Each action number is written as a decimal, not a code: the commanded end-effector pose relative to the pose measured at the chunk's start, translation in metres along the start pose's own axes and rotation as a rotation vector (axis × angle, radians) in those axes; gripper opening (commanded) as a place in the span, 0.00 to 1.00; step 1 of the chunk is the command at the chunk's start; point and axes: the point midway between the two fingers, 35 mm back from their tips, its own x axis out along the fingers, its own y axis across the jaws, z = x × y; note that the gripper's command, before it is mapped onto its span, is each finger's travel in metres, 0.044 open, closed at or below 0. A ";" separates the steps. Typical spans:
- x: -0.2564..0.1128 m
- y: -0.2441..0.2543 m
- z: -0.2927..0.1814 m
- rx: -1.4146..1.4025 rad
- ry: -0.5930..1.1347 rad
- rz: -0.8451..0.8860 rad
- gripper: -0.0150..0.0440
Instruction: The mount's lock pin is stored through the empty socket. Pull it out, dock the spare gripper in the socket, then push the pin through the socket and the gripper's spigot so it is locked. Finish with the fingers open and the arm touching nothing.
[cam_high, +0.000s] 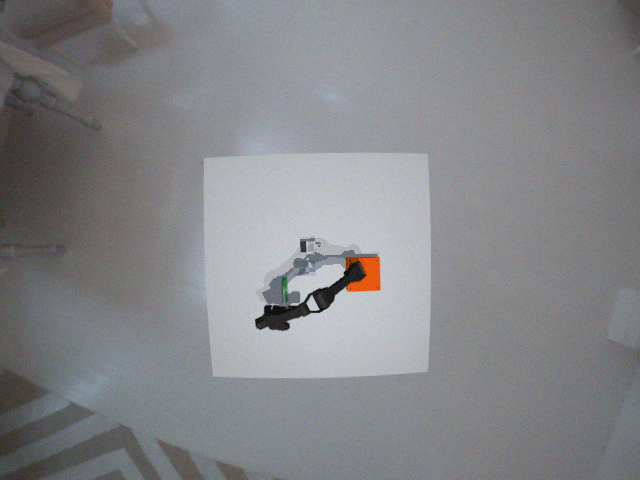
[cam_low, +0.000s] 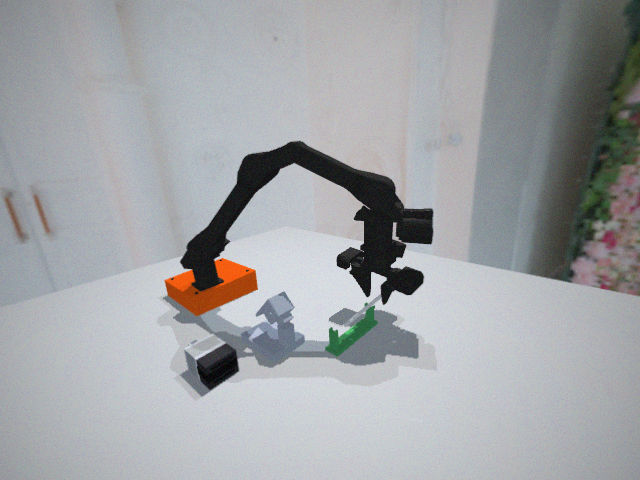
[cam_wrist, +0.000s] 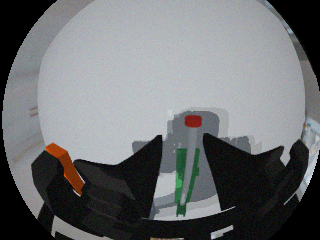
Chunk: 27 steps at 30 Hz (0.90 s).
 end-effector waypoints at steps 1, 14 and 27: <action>-0.011 0.001 0.002 0.000 -0.001 -0.001 0.59; -0.040 0.009 0.003 0.000 0.012 0.023 0.59; -0.052 0.012 0.001 -0.001 0.019 0.031 0.77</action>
